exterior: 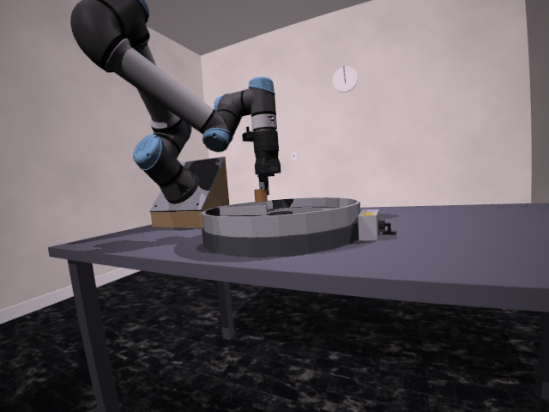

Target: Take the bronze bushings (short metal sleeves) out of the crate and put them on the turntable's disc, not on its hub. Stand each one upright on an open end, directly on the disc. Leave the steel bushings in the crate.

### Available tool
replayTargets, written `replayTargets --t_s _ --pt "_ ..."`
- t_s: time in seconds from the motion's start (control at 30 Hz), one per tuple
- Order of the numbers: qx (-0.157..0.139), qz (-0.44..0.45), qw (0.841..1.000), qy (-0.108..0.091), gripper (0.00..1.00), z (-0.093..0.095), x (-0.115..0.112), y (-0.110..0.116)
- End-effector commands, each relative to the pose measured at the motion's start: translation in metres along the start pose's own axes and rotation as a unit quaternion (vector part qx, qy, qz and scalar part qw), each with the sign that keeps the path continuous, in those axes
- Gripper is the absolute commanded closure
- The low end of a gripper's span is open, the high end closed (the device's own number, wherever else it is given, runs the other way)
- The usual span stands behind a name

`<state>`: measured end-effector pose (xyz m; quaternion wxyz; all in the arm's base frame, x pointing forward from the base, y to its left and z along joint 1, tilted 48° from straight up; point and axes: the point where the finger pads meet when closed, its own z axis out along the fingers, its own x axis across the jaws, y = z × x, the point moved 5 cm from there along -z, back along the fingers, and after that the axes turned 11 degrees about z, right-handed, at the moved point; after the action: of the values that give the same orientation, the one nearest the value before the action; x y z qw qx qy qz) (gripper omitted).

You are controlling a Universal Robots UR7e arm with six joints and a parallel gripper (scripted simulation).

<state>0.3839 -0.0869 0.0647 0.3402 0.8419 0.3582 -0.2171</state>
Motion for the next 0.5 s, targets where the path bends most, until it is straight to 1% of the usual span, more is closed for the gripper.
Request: replayTargets --t_s 0.0,0.23,0.47 --pt "0.002 -0.002 1.0 -0.001 1.0 0.0013 -0.0001 -0.0019" --pt "0.002 -0.002 1.0 -0.001 1.0 0.0018 -0.0001 -0.0021" --pt "0.003 -0.002 1.0 -0.001 1.0 0.0073 -0.0003 -0.0028"
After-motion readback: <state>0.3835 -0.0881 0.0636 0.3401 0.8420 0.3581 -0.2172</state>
